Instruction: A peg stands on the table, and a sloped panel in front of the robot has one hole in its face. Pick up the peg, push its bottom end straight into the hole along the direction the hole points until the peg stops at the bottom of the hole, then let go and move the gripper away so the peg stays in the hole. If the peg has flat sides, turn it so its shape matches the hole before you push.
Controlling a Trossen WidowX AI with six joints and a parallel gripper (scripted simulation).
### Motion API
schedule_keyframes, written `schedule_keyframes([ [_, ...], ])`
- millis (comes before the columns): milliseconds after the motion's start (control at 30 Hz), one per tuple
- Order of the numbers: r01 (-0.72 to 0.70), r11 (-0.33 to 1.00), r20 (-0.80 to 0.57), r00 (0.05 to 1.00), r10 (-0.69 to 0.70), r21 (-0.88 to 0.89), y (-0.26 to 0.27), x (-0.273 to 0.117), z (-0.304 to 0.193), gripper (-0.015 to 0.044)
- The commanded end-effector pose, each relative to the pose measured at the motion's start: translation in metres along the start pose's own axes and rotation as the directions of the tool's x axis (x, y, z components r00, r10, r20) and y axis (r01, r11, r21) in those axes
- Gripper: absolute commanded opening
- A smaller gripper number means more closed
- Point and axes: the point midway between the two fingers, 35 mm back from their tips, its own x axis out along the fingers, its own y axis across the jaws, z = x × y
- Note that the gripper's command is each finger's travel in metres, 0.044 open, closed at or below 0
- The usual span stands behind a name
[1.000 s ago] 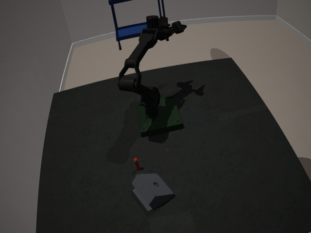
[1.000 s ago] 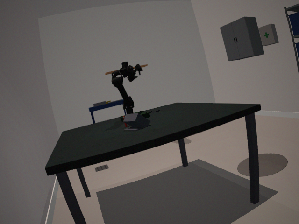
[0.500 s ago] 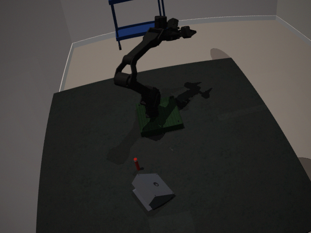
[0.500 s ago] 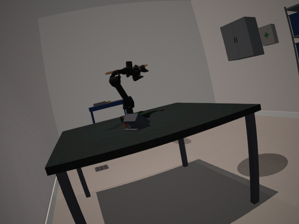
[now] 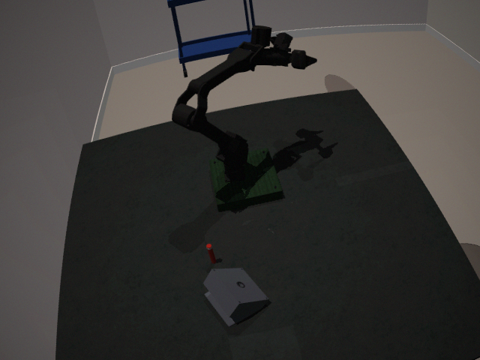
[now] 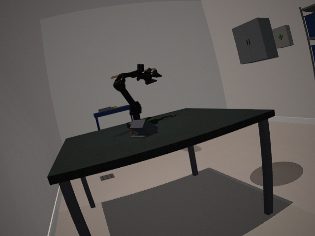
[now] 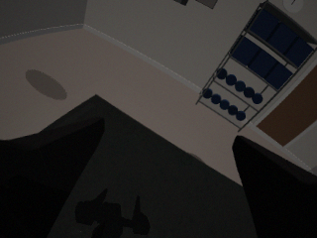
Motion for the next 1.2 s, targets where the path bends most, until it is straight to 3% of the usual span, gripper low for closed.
schedule_keyframes([
  [0,0.028,0.999,-0.035,0.999,-0.026,0.046,-0.01,0.007,-0.006,0.044],
  [1167,0.393,0.835,-0.323,0.905,-0.278,0.384,-0.121,0.033,-0.076,0.044],
])
